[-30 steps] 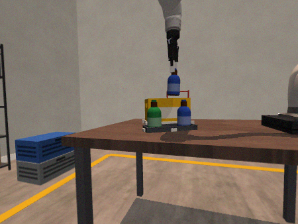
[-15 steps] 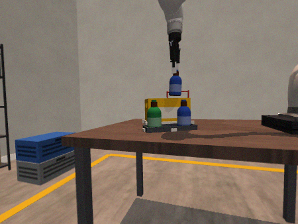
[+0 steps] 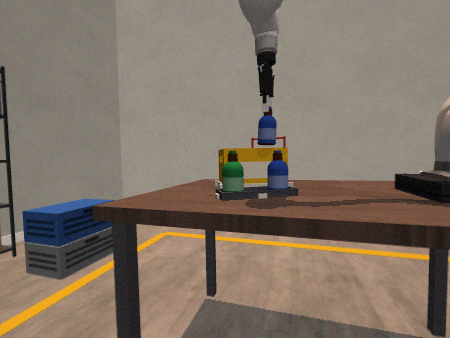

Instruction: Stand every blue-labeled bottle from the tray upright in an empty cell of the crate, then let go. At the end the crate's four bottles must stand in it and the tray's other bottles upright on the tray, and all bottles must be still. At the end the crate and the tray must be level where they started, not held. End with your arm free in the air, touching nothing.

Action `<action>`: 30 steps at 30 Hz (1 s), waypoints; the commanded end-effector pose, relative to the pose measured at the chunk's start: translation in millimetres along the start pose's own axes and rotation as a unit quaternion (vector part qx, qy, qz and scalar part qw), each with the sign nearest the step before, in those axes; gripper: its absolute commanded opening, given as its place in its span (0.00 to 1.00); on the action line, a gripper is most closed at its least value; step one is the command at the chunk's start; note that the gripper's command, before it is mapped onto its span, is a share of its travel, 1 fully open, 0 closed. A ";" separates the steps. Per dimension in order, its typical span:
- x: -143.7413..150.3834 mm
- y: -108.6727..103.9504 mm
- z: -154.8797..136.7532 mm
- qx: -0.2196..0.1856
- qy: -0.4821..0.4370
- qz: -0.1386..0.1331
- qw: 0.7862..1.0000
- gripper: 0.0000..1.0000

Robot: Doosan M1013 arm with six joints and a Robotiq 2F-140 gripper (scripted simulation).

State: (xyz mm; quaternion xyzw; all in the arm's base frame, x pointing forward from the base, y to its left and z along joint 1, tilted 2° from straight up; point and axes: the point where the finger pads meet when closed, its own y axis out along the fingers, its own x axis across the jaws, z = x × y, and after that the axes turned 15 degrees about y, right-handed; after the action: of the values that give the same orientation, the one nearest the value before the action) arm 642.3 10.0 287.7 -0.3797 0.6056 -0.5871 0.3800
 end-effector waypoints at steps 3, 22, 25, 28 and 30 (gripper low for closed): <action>10.3 -0.1 3.3 0.000 0.000 0.000 1.000 0.00; 38.3 -0.1 12.2 0.000 0.000 0.000 1.000 0.00; 42.0 -0.1 13.4 0.000 0.000 0.000 1.000 0.00; 45.3 -0.1 14.5 0.000 0.000 0.000 1.000 0.00; 45.3 -0.1 14.5 0.000 0.000 0.000 1.000 0.00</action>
State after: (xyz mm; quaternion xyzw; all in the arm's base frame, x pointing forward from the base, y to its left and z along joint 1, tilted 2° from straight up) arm 636.4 -36.4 286.7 -0.3797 0.6056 -0.5871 0.3800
